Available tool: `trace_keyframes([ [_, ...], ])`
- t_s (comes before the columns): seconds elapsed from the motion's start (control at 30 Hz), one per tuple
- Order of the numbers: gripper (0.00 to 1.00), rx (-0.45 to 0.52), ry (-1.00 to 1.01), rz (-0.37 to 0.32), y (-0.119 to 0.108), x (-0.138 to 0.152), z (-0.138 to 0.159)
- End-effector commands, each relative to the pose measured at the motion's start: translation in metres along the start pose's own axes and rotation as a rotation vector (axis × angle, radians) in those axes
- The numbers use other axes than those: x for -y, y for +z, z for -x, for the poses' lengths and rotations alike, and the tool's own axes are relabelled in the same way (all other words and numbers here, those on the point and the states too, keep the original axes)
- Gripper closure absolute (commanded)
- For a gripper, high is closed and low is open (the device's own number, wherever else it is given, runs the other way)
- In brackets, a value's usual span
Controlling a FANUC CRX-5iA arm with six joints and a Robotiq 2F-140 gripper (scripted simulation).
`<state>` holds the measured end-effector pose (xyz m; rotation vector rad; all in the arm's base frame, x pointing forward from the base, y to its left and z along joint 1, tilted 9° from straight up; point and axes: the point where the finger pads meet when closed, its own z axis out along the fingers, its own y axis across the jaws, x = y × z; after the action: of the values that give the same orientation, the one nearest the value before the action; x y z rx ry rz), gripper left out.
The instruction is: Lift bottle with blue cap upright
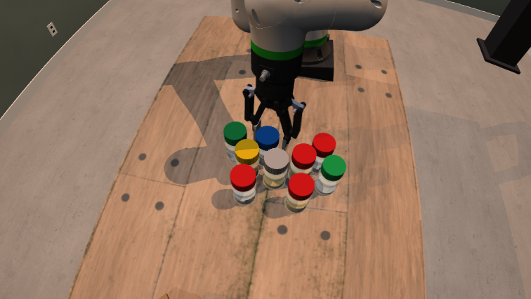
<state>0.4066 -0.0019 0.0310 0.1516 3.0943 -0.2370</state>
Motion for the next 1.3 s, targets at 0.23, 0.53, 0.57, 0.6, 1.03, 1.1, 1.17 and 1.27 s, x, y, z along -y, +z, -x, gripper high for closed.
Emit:
trace_keyframes([
  [0.23,0.49,0.002,0.0,0.0,0.011,0.0,0.001],
  [0.53,0.49,0.002,0.0,0.0,0.021,0.0,0.001],
  [0.57,0.49,0.002,0.0,0.0,0.021,0.0,0.001],
  [0.6,0.49,0.002,0.0,0.0,0.021,0.0,0.001],
  [1.03,0.49,0.002,0.0,0.0,0.02,0.0,0.016],
  [1.1,0.49,0.002,0.0,0.0,0.02,0.0,0.016],
  [1.17,0.49,0.002,0.0,0.0,0.02,0.0,0.016],
  [1.27,0.49,0.002,0.0,0.0,0.02,0.0,0.018],
])
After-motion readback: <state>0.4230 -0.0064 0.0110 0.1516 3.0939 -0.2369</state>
